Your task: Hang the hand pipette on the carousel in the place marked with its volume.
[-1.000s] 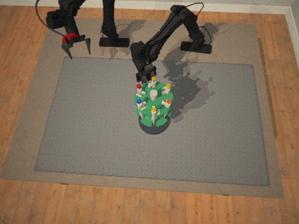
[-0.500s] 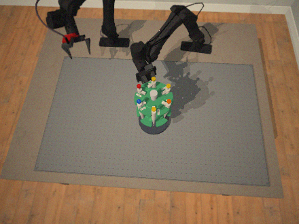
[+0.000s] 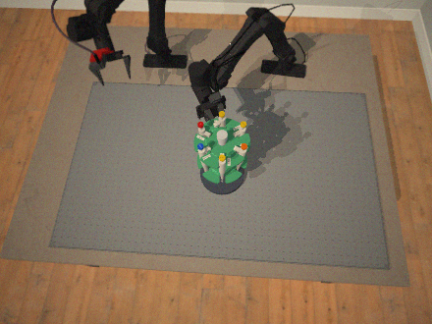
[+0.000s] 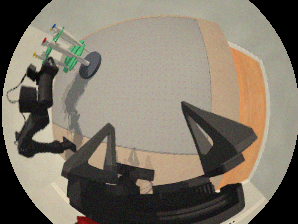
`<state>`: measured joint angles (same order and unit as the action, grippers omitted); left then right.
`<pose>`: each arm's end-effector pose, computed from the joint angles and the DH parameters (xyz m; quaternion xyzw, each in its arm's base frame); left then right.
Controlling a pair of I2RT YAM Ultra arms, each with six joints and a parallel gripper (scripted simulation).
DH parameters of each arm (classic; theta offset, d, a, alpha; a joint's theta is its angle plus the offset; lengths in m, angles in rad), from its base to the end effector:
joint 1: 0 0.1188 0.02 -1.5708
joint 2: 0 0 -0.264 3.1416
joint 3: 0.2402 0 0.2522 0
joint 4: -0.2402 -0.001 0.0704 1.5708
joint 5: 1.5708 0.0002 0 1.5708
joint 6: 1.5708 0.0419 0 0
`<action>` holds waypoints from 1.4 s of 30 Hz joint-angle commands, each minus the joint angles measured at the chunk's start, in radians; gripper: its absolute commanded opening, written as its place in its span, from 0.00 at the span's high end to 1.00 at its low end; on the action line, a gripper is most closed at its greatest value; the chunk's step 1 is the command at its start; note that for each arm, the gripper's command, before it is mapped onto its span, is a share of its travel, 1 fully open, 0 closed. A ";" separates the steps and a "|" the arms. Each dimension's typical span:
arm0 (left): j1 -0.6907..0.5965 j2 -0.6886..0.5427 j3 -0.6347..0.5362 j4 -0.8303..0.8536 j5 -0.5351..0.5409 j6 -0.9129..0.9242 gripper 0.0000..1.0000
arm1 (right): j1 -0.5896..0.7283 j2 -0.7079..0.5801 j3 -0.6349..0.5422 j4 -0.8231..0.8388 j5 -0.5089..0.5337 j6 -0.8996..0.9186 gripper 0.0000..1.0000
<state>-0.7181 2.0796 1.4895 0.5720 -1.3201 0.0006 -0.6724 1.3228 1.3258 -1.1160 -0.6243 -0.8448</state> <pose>0.3785 -0.2755 0.2612 -0.2040 0.6787 0.2153 0.6719 0.2083 -0.1332 0.3417 -0.1492 0.9174 0.0685 0.3625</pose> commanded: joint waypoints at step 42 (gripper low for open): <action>-0.012 -0.037 0.014 0.025 -0.029 -0.006 0.88 | -0.009 -0.006 0.016 0.013 -0.023 -0.012 0.00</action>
<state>-0.7231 2.0792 1.4803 0.5758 -1.3323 -0.0010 -0.6724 1.3228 1.3258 -1.1160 -0.6243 -0.8448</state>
